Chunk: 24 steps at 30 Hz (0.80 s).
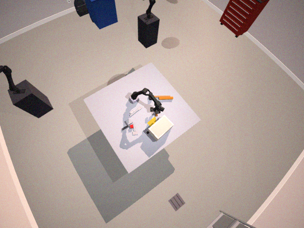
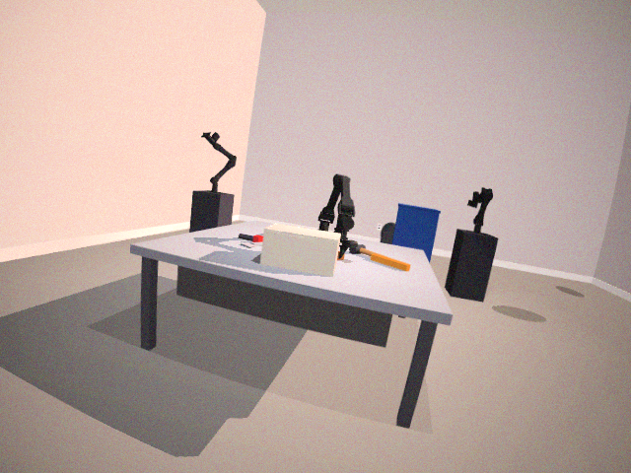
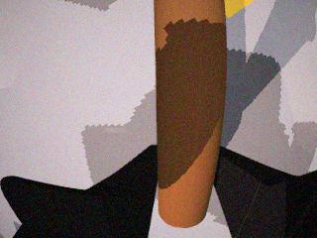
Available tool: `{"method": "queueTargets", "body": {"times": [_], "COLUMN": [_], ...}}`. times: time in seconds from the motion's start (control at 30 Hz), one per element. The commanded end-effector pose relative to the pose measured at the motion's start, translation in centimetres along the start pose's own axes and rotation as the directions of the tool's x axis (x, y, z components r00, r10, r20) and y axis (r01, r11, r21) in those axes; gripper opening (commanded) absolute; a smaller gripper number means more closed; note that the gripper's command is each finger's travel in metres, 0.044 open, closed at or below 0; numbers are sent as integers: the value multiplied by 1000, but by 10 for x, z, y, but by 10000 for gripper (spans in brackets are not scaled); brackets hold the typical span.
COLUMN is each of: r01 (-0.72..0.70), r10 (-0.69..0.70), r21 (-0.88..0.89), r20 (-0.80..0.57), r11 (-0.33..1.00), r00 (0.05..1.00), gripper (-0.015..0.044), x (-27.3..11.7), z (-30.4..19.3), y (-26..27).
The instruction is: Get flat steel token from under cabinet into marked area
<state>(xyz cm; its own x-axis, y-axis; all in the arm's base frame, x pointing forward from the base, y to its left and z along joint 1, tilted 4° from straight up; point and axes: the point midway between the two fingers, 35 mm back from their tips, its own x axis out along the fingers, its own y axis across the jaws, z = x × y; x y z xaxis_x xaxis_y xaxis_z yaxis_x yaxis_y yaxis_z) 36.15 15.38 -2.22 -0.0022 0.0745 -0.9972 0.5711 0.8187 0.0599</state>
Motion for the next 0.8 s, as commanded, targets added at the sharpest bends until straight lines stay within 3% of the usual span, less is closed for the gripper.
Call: {"method": "queueTargets", "body": {"times": [0.0, 0.77], "r01": [9, 10], "r10": [-9, -10], "r21": [5, 5], "r20": [2, 2], "r11": [1000, 1000], "r00": [1000, 1000], "gripper": [0, 0], "x": [1, 1], "z": [1, 1], "y": [-8, -28]}}
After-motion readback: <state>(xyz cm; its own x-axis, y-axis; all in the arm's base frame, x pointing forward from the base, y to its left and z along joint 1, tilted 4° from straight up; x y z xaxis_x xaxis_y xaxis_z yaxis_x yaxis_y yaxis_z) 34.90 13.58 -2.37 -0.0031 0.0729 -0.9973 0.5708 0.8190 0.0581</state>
